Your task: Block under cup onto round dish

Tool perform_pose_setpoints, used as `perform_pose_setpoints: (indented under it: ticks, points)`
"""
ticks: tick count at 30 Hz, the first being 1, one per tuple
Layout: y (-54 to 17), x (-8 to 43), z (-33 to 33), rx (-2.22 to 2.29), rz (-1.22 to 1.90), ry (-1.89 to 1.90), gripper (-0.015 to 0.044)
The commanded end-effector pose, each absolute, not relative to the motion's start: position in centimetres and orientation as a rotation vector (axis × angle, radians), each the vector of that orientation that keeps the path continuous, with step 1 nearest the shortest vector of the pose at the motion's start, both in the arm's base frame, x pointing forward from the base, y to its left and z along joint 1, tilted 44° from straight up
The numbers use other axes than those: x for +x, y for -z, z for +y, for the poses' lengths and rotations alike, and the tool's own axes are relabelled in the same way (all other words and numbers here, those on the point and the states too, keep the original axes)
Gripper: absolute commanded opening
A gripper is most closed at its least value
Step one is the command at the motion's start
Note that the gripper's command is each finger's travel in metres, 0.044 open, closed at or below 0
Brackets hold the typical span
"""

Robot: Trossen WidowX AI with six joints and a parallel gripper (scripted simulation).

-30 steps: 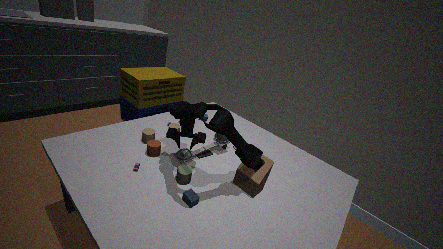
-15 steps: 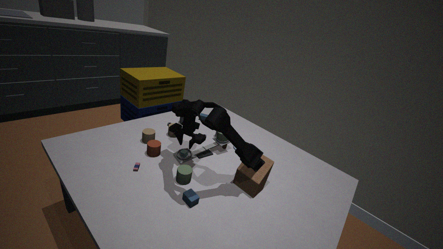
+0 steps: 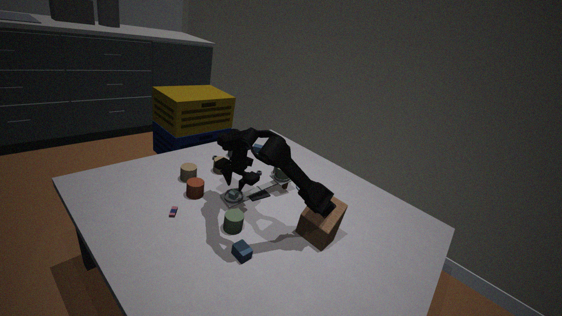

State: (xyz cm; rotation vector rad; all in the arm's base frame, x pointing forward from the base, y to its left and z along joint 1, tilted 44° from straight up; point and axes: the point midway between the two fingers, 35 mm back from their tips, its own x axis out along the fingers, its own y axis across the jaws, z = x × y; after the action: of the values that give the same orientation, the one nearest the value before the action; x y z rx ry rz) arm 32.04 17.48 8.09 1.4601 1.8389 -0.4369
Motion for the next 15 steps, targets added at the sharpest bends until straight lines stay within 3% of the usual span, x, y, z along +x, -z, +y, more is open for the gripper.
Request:
perform_pose_setpoints:
  ticks: [1, 15]
  points:
    - [-7.6, 32.0, 17.9, 1.465, 1.842, 0.443, 0.026]
    - [-6.0, 31.8, 19.5, 1.465, 1.842, 0.442, 0.026]
